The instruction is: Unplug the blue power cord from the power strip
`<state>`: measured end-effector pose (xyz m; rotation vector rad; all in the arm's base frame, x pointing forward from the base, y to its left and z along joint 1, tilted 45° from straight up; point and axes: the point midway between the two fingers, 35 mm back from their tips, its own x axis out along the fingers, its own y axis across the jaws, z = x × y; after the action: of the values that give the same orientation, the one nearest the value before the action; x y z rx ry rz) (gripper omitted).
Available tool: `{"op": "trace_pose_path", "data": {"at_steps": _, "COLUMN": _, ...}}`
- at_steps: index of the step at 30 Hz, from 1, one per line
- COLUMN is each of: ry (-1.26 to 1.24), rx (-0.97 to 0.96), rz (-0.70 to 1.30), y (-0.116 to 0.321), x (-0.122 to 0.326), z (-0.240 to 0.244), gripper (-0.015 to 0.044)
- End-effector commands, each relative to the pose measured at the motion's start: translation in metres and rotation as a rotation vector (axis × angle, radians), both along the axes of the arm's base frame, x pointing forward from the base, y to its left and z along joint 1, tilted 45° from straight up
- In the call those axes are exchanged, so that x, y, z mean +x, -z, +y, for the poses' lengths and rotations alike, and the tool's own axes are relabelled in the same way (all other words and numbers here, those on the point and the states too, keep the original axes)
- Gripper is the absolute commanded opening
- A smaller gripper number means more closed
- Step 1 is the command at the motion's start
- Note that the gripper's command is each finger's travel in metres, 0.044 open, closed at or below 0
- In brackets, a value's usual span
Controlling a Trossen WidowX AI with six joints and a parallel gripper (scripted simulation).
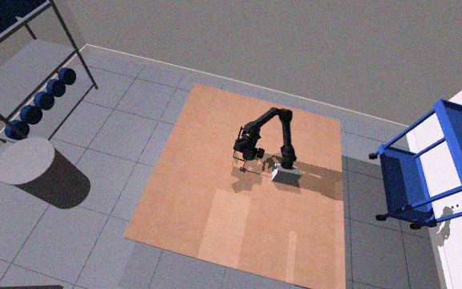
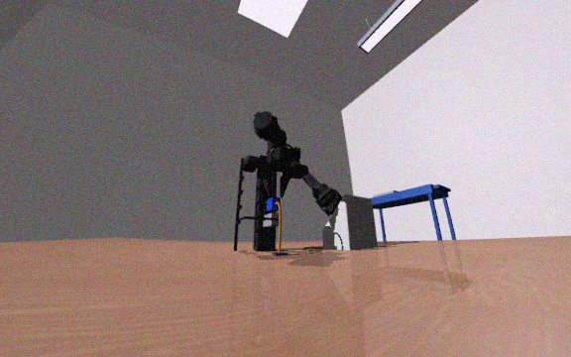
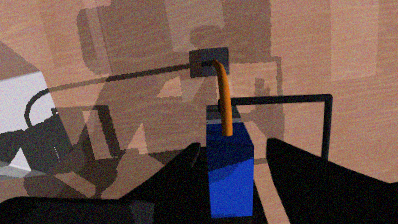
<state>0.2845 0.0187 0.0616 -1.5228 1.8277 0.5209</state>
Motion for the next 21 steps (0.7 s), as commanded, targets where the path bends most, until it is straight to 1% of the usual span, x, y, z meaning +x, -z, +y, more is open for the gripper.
{"op": "trace_pose_path", "data": {"at_steps": 1, "ry": -0.006, "rx": -0.006, "rz": 0.008, "y": -0.005, "x": -0.003, "z": -0.006, "gripper": 0.0160}}
{"op": "trace_pose_path", "data": {"at_steps": 8, "ry": -0.006, "rx": -0.007, "rz": 0.009, "y": -0.008, "x": -0.005, "z": -0.009, "gripper": 0.0160}}
{"op": "trace_pose_path", "data": {"at_steps": 21, "ry": -0.006, "rx": -0.007, "rz": 0.008, "y": 0.001, "x": -0.005, "z": -0.017, "gripper": 0.0160}}
